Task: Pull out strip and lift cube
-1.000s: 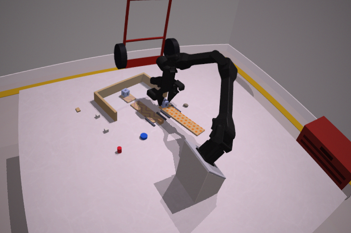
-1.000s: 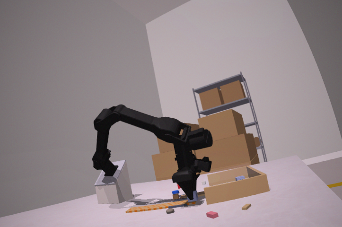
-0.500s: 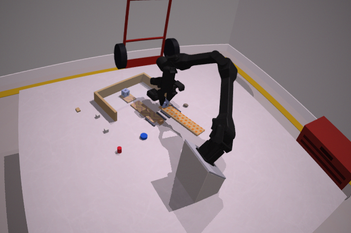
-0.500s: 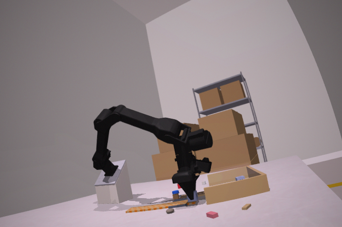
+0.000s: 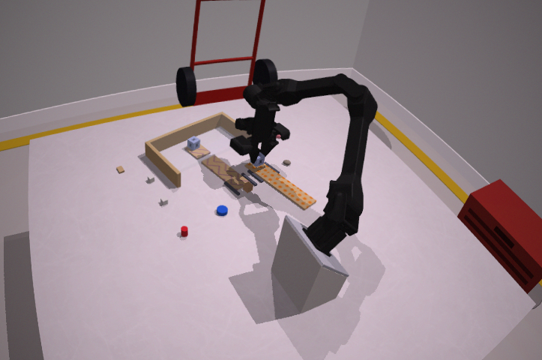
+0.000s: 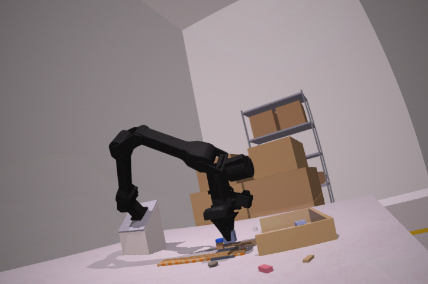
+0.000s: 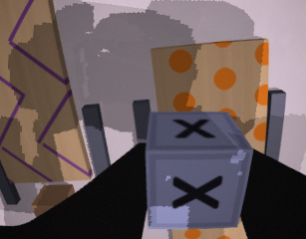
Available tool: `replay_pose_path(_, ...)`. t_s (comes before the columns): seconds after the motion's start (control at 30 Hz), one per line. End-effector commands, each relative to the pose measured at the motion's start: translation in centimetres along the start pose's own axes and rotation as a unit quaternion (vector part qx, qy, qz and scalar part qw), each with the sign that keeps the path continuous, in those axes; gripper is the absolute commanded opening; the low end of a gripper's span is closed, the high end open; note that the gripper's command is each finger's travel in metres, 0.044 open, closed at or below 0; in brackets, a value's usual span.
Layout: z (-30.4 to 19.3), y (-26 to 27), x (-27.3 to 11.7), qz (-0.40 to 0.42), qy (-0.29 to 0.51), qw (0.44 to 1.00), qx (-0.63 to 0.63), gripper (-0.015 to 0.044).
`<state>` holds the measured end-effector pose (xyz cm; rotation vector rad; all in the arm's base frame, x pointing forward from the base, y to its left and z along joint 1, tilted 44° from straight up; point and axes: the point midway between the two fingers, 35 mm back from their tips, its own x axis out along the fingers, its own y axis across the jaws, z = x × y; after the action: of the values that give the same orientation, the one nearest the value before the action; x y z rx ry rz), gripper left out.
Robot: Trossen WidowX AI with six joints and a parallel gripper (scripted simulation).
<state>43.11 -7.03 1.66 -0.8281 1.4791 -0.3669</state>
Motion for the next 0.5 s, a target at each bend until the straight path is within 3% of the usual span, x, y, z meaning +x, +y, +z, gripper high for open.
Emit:
replay_pose_path(0.0,-1.4,0.7,-1.0,-0.001,0.001,1.0,-0.002,0.0)
replay_pose_path(0.47,-4.4,2.2,-1.8,0.0,0.002,1.0,-0.003,0.0)
